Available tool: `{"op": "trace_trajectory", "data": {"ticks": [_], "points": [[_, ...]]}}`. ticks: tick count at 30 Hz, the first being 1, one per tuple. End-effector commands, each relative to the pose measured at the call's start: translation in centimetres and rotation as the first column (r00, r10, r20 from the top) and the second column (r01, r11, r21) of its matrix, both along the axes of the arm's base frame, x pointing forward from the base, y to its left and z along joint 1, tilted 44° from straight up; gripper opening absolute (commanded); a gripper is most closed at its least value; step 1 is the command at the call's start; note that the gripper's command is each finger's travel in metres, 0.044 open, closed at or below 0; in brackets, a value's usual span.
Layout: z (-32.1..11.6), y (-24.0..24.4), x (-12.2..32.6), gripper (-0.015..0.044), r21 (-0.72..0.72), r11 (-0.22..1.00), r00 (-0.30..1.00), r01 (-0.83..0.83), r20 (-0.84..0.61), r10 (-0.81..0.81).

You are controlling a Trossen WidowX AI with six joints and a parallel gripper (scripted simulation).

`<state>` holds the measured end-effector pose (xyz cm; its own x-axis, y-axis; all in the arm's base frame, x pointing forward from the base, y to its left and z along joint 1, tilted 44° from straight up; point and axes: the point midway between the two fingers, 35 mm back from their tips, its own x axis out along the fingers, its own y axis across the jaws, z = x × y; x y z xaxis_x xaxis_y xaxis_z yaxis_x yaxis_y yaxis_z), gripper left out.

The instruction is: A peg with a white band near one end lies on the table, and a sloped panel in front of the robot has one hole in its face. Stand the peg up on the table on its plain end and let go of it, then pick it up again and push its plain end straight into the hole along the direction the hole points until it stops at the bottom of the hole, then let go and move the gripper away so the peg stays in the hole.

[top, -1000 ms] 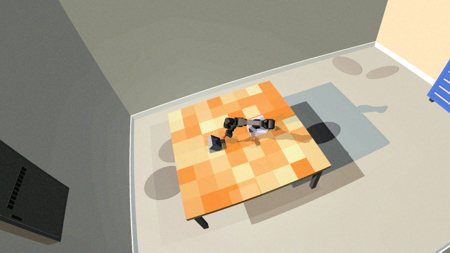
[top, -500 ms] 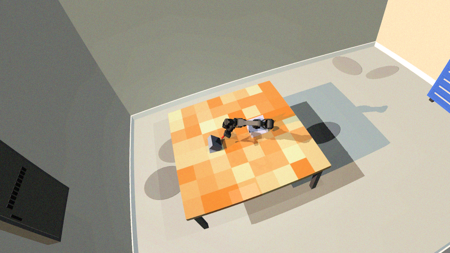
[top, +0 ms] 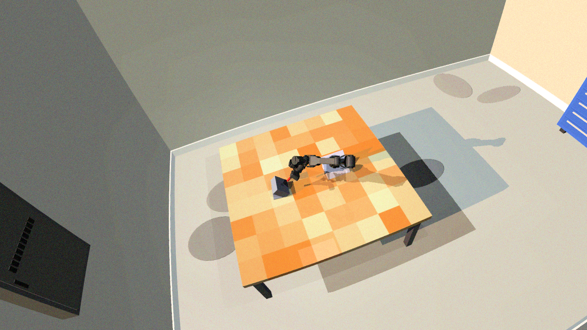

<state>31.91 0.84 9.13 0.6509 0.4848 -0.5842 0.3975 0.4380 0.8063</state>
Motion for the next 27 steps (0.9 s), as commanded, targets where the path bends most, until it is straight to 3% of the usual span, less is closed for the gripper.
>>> {"op": "trace_trajectory", "data": {"ticks": [1,27], "points": [[-0.4,0.0,0.3,0.0000,0.005,1.000,1.000,0.015,-0.002,-0.015],[-1.4,0.6,1.7,0.0000,0.023,0.998,0.997,0.059,0.046,-0.060]]}}
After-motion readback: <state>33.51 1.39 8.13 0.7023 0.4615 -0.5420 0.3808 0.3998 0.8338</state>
